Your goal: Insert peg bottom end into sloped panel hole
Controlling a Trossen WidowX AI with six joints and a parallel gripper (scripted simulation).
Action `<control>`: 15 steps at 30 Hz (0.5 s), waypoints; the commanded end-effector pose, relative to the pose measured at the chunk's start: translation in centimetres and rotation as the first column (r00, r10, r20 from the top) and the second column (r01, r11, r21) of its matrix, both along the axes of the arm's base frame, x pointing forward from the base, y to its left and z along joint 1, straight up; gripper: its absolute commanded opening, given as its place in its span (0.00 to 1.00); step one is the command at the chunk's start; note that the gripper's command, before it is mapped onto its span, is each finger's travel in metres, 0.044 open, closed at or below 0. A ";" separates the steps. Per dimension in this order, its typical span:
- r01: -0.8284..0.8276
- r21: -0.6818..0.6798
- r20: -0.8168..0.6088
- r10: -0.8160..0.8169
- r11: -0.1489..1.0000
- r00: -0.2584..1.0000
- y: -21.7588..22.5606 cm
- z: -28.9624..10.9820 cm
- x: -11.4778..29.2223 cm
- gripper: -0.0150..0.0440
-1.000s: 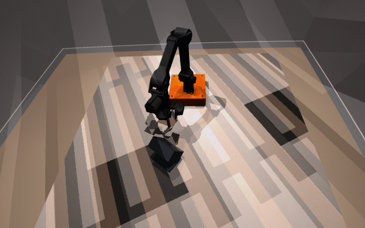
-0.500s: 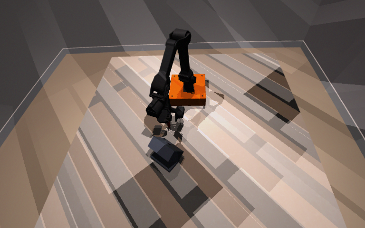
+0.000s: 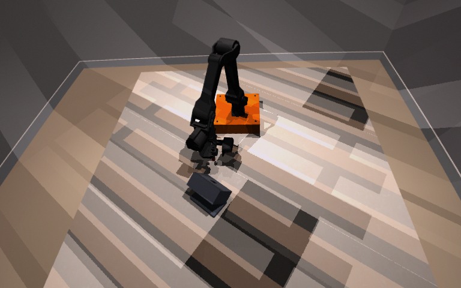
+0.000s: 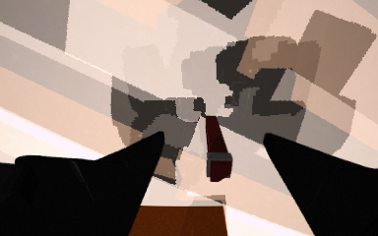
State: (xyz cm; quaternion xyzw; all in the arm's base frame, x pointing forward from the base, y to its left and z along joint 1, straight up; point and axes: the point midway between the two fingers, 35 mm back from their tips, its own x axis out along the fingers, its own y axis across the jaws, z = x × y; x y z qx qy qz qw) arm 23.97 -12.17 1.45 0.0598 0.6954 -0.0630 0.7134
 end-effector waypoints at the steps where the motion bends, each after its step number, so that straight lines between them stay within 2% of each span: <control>1: 0.000 0.000 0.001 0.000 1.000 1.000 0.0 0.0 0.0 0.91; 15: 0.000 0.000 0.001 0.000 1.000 1.000 0.0 0.0 0.0 0.29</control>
